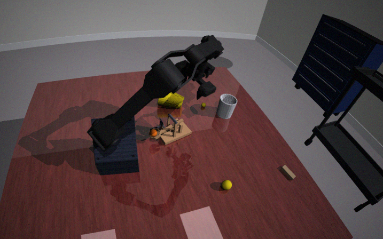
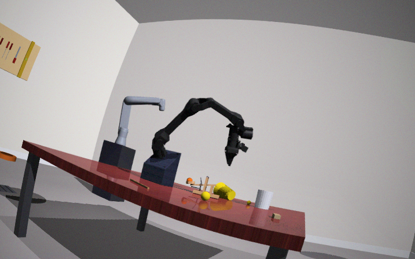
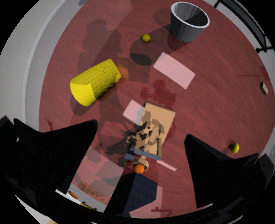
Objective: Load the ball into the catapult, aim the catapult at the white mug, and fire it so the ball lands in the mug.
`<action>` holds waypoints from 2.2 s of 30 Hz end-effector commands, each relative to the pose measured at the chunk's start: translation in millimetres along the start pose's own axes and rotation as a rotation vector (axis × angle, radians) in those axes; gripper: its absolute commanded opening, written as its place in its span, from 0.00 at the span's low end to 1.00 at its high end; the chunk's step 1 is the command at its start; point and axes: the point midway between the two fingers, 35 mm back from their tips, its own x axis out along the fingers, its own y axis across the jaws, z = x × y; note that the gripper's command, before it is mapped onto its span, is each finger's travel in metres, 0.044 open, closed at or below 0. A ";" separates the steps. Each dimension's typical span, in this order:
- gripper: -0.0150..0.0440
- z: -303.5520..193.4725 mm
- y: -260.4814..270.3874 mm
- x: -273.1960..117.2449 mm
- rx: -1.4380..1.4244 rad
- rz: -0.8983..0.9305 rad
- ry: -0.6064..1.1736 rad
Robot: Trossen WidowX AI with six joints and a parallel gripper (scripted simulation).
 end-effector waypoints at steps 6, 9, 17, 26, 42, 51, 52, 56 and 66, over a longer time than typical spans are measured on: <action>1.00 96.3 -23.9 -35.0 -0.045 -0.030 -0.282; 1.00 126.6 -36.9 -51.0 -0.055 -0.057 -0.379; 1.00 165.6 -60.3 -77.1 -0.062 -0.116 -0.514; 1.00 165.6 -60.3 -77.1 -0.062 -0.116 -0.514; 0.60 165.6 -60.3 -77.1 -0.062 -0.116 -0.514; 0.25 165.6 -60.3 -77.1 -0.062 -0.116 -0.514; 0.25 165.6 -60.3 -77.1 -0.062 -0.116 -0.514; 0.25 165.6 -60.3 -77.1 -0.062 -0.116 -0.514; 0.25 147.7 -24.1 -57.6 -0.197 -0.145 -0.439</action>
